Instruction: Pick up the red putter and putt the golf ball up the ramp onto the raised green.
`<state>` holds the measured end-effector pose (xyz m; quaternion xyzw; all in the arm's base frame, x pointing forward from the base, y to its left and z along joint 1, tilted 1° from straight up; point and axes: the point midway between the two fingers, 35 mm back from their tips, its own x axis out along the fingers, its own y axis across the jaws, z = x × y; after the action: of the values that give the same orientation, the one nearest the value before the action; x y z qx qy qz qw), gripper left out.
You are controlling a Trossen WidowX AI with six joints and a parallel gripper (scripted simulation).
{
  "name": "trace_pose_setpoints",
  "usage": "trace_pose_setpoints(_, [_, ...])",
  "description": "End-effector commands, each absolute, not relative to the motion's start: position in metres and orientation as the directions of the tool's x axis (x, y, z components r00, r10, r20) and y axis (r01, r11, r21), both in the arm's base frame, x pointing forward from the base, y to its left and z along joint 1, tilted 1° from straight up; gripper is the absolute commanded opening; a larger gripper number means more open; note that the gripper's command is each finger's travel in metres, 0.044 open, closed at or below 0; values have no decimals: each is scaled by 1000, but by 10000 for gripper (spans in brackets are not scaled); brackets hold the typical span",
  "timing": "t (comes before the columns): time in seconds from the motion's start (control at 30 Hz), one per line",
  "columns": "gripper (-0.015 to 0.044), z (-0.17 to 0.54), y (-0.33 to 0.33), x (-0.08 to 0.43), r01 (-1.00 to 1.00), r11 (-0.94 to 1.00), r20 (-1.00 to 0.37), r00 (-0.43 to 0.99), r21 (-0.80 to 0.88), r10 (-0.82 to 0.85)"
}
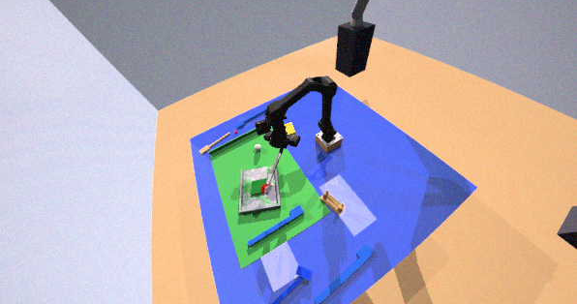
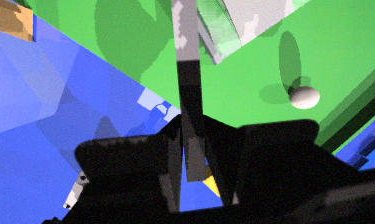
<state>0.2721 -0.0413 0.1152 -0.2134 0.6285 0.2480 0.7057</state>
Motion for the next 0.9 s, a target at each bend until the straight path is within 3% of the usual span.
trace_pose_setpoints(0.0, [0,119,-65,265,-506,863,-994,93,7,63])
trace_pose_setpoints(0.43, [0,123,-124,236,-164,986,-997,79,1,14])
trace_pose_setpoints(0.87, [0,128,-172,196,182,983,-998,52,-12,-22])
